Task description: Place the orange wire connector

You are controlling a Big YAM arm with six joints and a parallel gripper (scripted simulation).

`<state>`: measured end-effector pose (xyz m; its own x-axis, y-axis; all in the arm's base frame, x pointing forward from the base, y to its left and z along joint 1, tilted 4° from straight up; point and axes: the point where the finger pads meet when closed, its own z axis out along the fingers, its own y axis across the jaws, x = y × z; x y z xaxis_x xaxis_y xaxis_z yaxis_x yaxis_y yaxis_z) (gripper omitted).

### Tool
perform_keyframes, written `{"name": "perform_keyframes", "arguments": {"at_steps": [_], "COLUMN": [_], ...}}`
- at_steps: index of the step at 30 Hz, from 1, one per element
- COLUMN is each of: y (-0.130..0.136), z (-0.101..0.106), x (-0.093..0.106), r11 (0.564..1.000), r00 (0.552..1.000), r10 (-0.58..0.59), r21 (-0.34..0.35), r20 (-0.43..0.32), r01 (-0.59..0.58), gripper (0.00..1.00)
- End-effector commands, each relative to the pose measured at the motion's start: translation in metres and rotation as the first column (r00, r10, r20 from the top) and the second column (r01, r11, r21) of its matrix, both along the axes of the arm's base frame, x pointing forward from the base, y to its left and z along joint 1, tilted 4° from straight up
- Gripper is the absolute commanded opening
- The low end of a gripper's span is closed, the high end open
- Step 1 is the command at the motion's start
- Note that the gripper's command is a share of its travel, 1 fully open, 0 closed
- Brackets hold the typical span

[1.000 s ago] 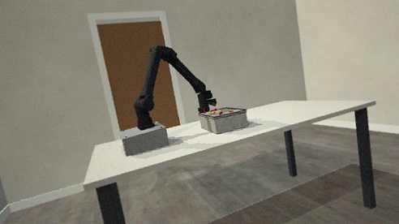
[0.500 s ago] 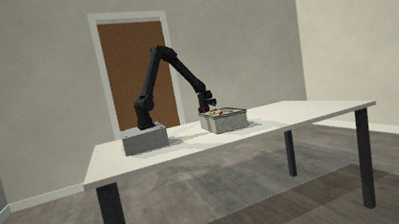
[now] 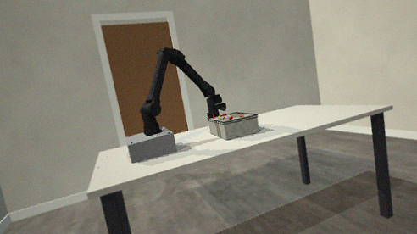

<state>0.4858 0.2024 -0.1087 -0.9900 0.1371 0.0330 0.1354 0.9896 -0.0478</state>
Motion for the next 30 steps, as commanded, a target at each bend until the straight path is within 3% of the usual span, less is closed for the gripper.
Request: {"name": "perform_keyframes", "arguments": {"at_steps": [1,9,30], "y": [-0.006,-0.009,-0.005], "z": [-0.015,-0.03,-0.027], "x": [0.007,0.002,0.012], "r11": [1.0,1.0,1.0], "r00": [1.0,1.0,1.0], "r10": [-0.005,-0.005,-0.006], "r21": [0.002,-0.001,0.006], "r20": [0.002,-0.006,0.012], "r01": [0.005,0.005,0.006], "gripper": [0.06,0.06,0.06]}}
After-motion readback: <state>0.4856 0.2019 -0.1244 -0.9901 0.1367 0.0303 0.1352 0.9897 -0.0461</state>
